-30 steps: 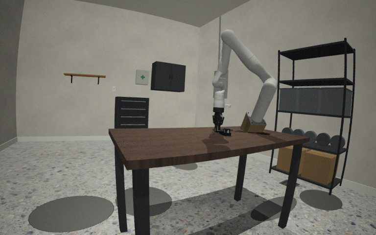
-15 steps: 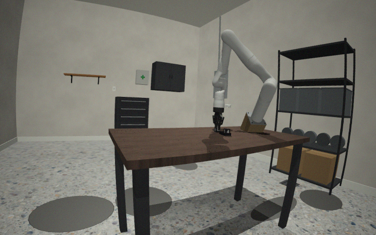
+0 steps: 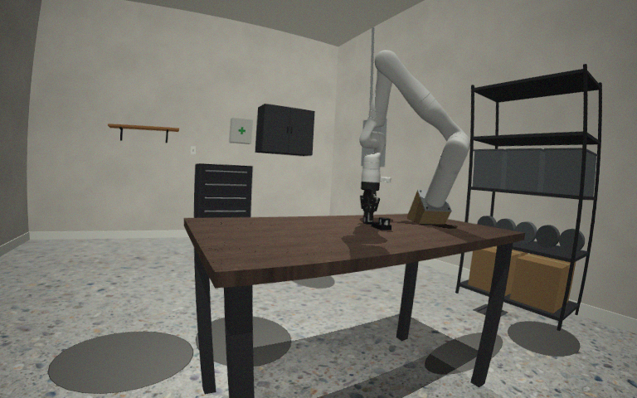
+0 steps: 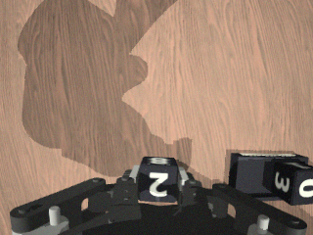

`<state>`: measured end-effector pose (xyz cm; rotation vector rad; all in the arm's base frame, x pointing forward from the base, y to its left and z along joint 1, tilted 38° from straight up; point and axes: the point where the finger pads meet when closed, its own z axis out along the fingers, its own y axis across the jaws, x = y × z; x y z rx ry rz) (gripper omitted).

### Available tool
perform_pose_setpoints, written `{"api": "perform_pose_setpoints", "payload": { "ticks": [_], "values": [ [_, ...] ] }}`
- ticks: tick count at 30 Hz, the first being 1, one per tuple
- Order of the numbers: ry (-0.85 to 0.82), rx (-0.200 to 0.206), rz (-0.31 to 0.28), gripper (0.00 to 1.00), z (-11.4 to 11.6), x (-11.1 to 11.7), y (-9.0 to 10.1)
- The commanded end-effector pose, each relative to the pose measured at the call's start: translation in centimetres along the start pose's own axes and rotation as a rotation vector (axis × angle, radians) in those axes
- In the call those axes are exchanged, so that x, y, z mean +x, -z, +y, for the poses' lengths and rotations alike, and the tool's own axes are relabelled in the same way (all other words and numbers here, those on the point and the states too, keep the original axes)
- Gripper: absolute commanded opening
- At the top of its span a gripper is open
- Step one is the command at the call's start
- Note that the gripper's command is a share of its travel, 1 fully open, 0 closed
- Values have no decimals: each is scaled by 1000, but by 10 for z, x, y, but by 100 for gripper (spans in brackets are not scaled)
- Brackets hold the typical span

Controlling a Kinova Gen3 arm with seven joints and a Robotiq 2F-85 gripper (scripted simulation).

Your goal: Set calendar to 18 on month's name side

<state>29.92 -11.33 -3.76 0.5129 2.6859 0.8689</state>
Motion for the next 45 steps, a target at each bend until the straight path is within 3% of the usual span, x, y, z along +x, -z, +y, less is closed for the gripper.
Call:
{"api": "perform_pose_setpoints", "payload": {
  "ticks": [1,7,20,34,40,45],
  "values": [
    [0,1,-1,28,0,0,0],
    [0,1,-1,28,0,0,0],
    [0,1,-1,48,0,0,0],
    [0,1,-1,48,0,0,2],
    [0,1,-1,48,0,0,8],
    [0,1,-1,48,0,0,26]
  ]
}}
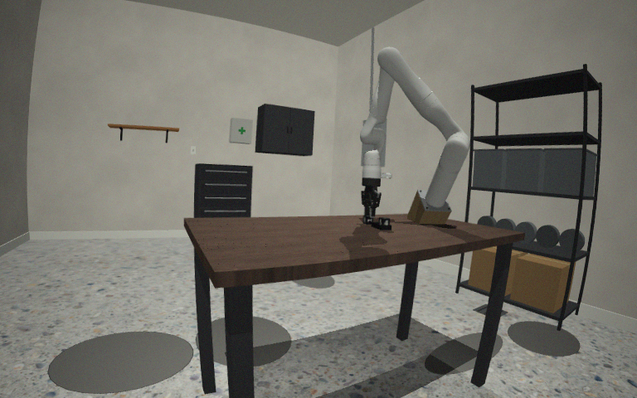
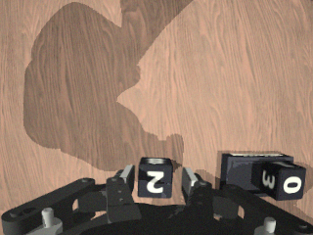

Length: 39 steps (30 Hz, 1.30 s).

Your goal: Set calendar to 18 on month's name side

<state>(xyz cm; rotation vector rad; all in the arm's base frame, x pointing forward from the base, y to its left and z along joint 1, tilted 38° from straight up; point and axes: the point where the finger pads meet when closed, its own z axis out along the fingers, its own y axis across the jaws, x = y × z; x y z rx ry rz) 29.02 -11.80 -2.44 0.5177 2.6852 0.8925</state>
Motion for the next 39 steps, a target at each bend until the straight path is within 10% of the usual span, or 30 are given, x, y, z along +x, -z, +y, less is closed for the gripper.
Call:
{"api": "perform_pose_setpoints", "payload": {
  "ticks": [1,23,24,39],
  "values": [
    [7,14,-9,48,-2,-4,15],
    [7,14,-9,48,-1,-4,75],
    [7,14,-9,100,-1,-4,75],
    [7,14,-9,100,-1,-4,75]
  ]
}}
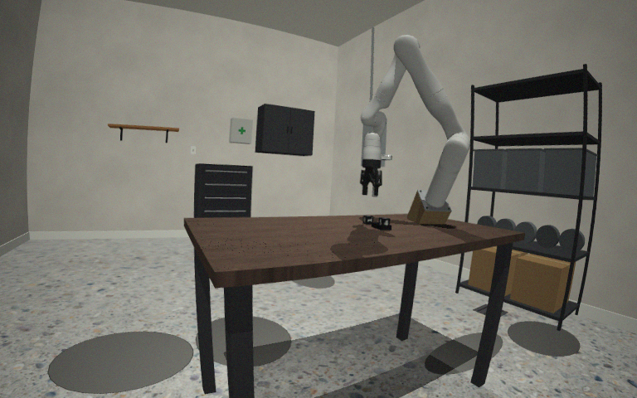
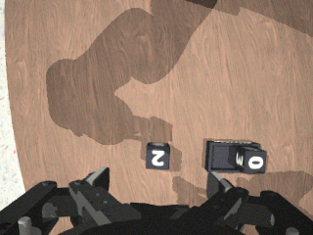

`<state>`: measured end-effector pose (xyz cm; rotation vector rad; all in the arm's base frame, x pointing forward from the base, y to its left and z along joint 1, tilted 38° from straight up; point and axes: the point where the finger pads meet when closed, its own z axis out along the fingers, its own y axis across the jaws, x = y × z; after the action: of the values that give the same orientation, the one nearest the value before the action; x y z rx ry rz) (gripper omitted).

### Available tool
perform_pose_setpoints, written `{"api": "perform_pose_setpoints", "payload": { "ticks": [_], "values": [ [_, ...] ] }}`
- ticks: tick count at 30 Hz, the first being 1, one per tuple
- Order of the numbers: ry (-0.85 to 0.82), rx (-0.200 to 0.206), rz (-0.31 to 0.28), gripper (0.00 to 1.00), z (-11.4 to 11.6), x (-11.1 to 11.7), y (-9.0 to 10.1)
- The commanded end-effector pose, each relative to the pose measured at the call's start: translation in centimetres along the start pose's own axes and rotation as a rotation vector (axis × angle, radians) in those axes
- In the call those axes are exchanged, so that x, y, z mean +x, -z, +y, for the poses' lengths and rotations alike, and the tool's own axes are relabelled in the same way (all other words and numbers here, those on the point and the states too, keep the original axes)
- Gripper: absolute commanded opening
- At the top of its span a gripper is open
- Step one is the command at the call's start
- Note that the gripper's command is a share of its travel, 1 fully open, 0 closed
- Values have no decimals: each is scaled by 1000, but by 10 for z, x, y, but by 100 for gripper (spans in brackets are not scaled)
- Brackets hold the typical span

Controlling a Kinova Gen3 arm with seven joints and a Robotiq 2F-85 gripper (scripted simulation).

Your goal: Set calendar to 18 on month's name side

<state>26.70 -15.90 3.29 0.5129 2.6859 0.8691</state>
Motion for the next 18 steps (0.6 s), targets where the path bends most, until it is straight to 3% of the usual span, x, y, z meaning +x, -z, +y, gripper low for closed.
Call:
{"api": "perform_pose_setpoints", "payload": {
  "ticks": [1,18],
  "values": [
    [0,1,-1,100,0,0,0],
    [-89,-2,4,100,0,1,-1]
  ]
}}
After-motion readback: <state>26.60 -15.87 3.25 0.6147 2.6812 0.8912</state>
